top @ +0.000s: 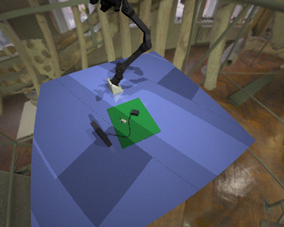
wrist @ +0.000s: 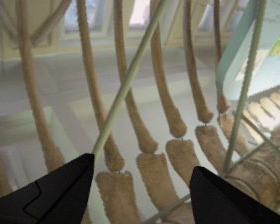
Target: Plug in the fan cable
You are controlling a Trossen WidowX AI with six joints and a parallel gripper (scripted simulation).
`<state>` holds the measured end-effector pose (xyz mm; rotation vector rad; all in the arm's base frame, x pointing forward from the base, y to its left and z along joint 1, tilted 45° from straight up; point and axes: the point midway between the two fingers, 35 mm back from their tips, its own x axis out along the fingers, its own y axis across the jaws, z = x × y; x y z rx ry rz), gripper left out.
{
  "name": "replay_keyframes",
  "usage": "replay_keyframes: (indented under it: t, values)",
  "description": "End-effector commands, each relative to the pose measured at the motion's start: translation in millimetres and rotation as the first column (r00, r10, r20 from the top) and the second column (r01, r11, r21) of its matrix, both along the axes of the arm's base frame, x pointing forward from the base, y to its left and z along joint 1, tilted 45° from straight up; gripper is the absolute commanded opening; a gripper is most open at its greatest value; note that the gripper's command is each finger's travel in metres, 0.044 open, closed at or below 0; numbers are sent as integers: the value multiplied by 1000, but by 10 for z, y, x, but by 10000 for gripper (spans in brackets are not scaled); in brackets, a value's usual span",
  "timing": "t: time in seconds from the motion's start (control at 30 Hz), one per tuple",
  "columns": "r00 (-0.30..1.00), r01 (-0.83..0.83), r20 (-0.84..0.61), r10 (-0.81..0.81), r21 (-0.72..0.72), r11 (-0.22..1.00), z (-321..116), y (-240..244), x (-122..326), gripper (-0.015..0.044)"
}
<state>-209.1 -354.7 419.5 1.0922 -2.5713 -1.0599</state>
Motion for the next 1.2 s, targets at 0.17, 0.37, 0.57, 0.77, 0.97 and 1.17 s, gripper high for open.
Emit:
replay_keyframes:
  t: [0.17, 0.37, 0.57, 0.77, 0.97, 1.17]
  values:
    - [917, -397, 80, 390, 279, 875, -837, -678, 1001, 210]
    - [783, -607, 163, 601, 411, 680, -1319, -842, 1787, 210]
    - [602, -754, 273, 750, 503, 422, -1795, -798, 2551, 210]
    - [359, -835, 433, 827, 545, 77, -2335, -513, 3345, 210]
    - [109, -812, 601, 792, 513, -277, -2808, 3, 4043, 210]
    - [-111, -691, 757, 644, 407, -597, -3199, 719, 4596, 210]
